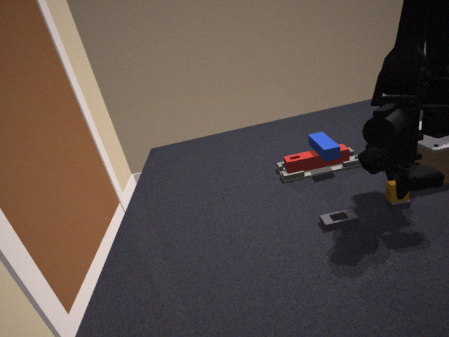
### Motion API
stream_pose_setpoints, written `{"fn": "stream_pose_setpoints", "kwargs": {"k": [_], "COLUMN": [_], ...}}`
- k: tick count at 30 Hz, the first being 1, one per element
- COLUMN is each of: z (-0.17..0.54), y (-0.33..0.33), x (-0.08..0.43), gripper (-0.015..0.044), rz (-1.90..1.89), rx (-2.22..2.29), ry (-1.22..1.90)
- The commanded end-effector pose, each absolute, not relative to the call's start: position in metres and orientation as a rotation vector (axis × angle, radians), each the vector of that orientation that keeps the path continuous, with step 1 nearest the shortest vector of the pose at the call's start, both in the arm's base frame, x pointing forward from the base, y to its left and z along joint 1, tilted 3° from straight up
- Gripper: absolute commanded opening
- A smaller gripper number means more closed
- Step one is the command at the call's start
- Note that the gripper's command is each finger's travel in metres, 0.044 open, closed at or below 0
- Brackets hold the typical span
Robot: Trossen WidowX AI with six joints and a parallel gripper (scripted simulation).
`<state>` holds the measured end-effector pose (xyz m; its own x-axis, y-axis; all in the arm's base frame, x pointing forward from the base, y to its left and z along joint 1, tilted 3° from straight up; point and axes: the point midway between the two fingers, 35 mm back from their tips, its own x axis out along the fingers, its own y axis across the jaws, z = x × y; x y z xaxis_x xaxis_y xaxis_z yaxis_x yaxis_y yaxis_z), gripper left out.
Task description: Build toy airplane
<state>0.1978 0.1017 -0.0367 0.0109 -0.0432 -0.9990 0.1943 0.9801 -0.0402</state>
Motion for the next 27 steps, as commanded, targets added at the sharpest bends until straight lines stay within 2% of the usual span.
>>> {"fn": "stream_pose_setpoints", "kwargs": {"k": [1, 3, 27], "z": [-0.037, -0.037, 0.014], "y": [0.102, 0.102, 0.108], "x": [0.198, 0.198, 0.205], "gripper": [0.0013, 0.0, 0.0], "rz": [-0.18, -0.18, -0.159], "rx": [0.121, 0.121, 0.125], "ry": [1.552, 1.552, 1.546]}}
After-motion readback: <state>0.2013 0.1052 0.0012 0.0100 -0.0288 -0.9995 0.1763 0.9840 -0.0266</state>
